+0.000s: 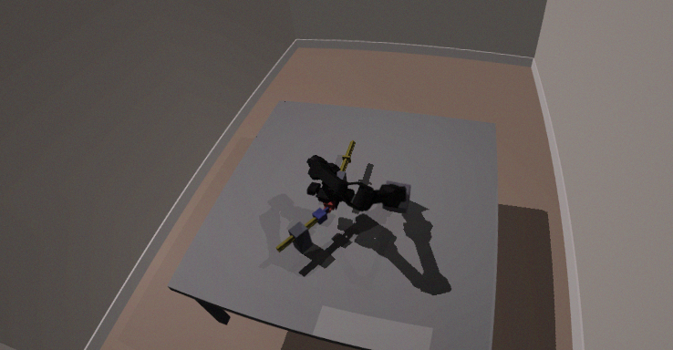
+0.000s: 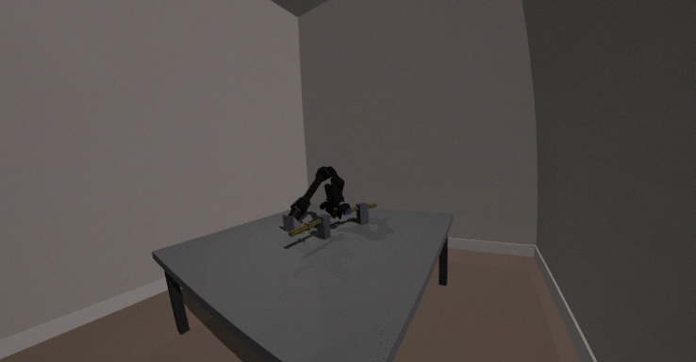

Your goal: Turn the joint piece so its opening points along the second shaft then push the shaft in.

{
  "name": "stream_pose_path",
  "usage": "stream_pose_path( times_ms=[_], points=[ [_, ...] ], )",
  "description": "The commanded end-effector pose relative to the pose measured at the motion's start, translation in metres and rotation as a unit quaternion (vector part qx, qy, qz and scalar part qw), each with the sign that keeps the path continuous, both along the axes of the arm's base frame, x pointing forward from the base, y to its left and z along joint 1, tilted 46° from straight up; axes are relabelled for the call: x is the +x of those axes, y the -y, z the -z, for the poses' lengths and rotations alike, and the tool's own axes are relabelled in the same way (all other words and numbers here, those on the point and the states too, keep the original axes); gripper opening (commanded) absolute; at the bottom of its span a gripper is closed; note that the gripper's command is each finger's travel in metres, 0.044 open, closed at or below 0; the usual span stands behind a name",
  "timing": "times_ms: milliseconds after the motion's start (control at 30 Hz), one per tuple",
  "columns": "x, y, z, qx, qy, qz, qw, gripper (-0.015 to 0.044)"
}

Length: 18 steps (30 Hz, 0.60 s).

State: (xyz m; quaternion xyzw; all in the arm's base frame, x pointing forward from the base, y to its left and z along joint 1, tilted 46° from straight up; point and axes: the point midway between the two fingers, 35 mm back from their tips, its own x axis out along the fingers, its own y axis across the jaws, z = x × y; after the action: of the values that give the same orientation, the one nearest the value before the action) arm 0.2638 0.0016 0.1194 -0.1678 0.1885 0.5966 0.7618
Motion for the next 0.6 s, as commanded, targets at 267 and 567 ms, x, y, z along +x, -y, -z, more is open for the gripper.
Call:
stream_pose_path(
  times_ms=[267,567],
  points=[
    [0.0000,0.0000,0.0000,0.000,0.000,0.000,1.000,0.0409],
    [0.0000,0.0000,0.0000,0.000,0.000,0.000,1.000,0.0440]
  ],
)
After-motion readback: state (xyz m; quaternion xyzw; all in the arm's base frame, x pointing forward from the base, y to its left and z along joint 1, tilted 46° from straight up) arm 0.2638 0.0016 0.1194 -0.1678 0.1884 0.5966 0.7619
